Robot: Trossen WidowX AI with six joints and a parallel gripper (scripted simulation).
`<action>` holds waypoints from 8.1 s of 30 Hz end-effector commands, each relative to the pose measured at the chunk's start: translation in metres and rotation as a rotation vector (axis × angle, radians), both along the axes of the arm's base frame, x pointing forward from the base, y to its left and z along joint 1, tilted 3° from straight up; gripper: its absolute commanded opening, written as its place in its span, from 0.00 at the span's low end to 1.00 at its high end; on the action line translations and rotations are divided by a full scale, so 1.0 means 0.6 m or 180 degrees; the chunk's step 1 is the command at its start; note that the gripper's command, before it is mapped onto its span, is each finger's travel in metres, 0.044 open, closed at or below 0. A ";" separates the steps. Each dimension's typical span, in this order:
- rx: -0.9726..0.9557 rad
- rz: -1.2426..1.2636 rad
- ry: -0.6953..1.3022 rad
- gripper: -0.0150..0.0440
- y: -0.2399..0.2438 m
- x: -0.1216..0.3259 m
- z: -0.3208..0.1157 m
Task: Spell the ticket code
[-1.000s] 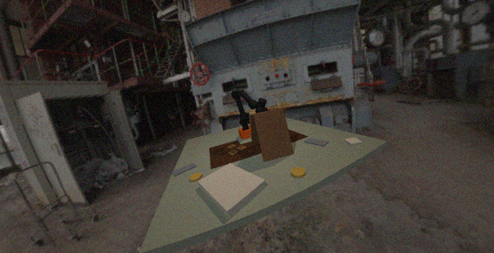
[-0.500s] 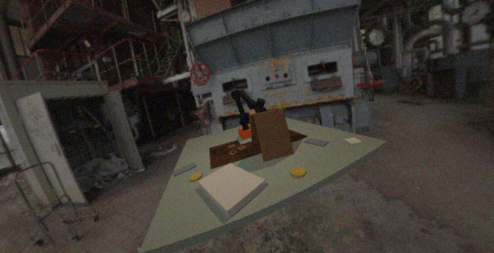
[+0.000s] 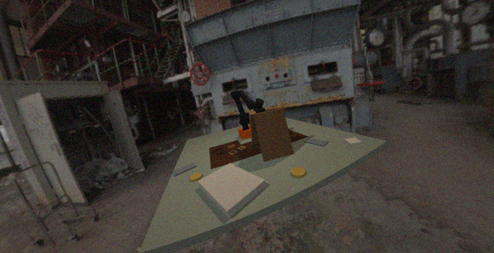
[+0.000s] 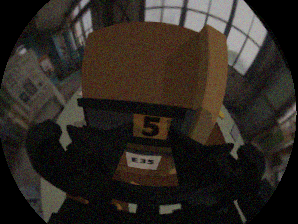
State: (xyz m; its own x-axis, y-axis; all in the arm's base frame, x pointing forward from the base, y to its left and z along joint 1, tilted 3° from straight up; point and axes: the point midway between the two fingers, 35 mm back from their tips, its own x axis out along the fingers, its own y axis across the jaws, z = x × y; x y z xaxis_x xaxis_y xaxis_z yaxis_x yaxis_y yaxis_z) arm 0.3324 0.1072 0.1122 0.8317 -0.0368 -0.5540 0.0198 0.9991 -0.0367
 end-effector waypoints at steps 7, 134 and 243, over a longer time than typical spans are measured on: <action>-0.0014 0.0017 -0.0002 0.25 -0.012 -0.002 0.000; 0.0005 -0.0008 0.1871 0.25 0.044 -0.013 0.051; 0.0032 -0.0068 0.2187 0.25 0.031 0.027 0.027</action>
